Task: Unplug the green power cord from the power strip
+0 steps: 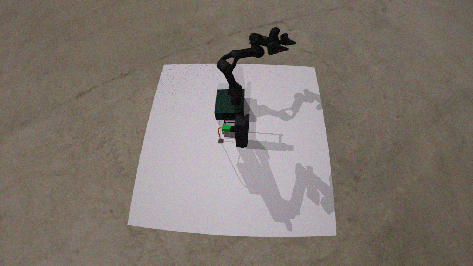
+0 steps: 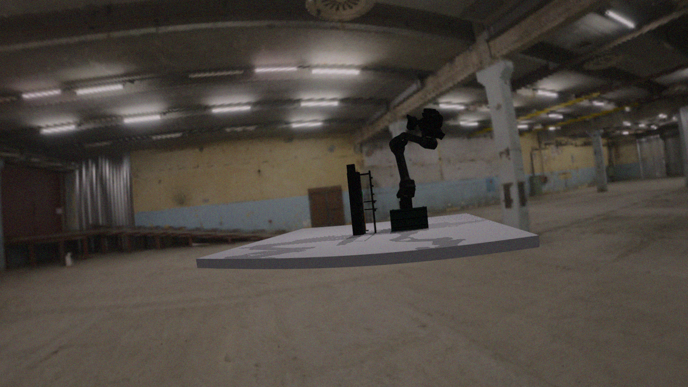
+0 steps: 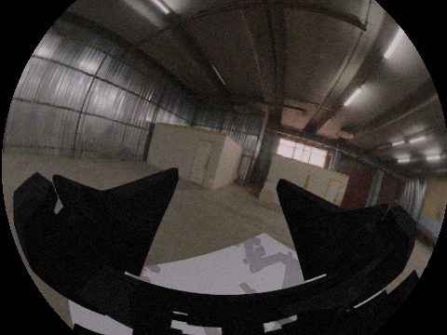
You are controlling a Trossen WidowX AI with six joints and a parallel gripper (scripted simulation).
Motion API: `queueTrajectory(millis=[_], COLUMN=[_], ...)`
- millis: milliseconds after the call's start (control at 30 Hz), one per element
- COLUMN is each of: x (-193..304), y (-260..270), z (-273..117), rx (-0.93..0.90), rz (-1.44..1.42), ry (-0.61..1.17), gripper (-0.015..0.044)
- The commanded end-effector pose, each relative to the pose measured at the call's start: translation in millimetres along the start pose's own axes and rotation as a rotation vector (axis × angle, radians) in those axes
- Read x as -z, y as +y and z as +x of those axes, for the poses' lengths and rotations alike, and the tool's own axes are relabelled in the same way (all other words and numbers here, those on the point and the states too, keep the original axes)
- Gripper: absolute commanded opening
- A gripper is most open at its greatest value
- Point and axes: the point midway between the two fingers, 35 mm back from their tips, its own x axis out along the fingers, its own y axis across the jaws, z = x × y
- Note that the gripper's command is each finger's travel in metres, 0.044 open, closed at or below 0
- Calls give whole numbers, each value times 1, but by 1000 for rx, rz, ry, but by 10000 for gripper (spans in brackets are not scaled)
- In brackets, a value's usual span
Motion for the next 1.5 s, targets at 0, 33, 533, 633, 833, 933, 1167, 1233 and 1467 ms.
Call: queueTrajectory(millis=[0,33,533,633,833,933,1167,1233,1467], x=[0,1,61,80,119,140,186,198,227], y=[0,-1,-89,-119,-189,-227,-322,-348,-421], z=[1,4,141,162,189,195,183,173,130], rx=[2,8,248,294,394,451,612,666,855], rz=[-1,-3,-104,-108,-90,-65,41,84,230], ry=[0,-1,88,136,252,318,485,532,645], gripper=[374,348,160,160,160,160,160,160,160])
